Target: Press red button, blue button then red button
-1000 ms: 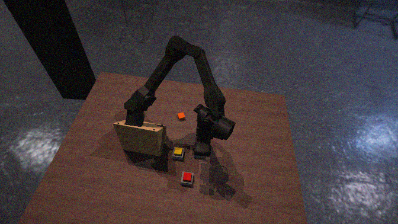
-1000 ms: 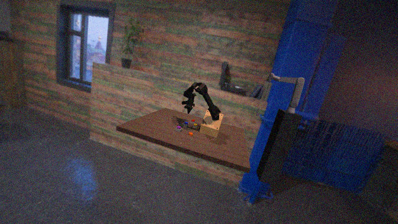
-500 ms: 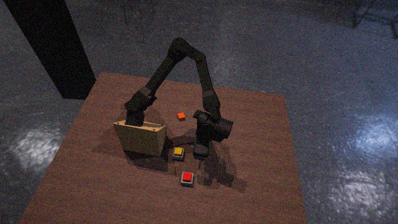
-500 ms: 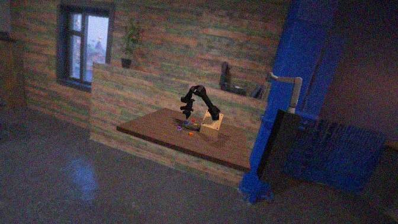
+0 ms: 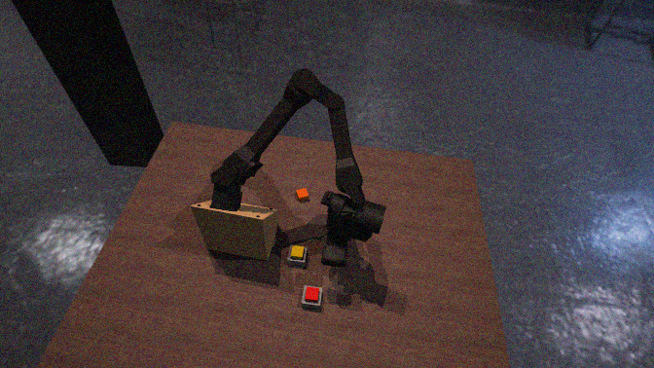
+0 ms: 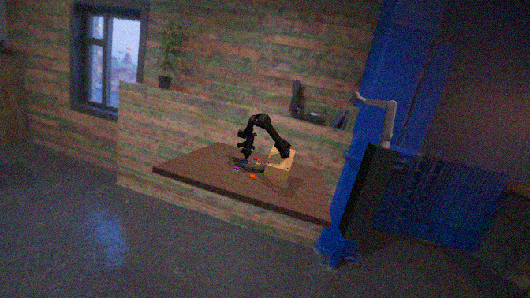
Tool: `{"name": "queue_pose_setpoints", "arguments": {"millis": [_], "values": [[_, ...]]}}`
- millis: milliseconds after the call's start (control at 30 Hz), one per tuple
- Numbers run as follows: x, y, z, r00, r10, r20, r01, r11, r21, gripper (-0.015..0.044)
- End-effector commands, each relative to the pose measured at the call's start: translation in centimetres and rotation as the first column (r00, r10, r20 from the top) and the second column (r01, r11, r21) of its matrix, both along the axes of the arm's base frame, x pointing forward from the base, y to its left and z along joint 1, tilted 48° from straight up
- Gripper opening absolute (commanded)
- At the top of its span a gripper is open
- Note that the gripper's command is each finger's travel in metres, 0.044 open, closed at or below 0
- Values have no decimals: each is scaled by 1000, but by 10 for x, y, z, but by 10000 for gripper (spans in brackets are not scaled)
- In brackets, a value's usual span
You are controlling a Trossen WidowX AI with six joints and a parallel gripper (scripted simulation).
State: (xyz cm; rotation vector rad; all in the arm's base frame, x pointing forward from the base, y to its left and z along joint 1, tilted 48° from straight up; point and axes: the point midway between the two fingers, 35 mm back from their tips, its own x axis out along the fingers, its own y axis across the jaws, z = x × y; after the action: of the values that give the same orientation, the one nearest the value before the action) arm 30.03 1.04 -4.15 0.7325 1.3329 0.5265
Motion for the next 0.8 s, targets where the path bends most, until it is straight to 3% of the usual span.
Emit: {"name": "queue_pose_setpoints", "arguments": {"millis": [0,767], "values": [[0,6,-6,1000,-4,-6,4,1000,6,20],[2,17,-15,1000,-4,-6,4,1000,8,20]]}}
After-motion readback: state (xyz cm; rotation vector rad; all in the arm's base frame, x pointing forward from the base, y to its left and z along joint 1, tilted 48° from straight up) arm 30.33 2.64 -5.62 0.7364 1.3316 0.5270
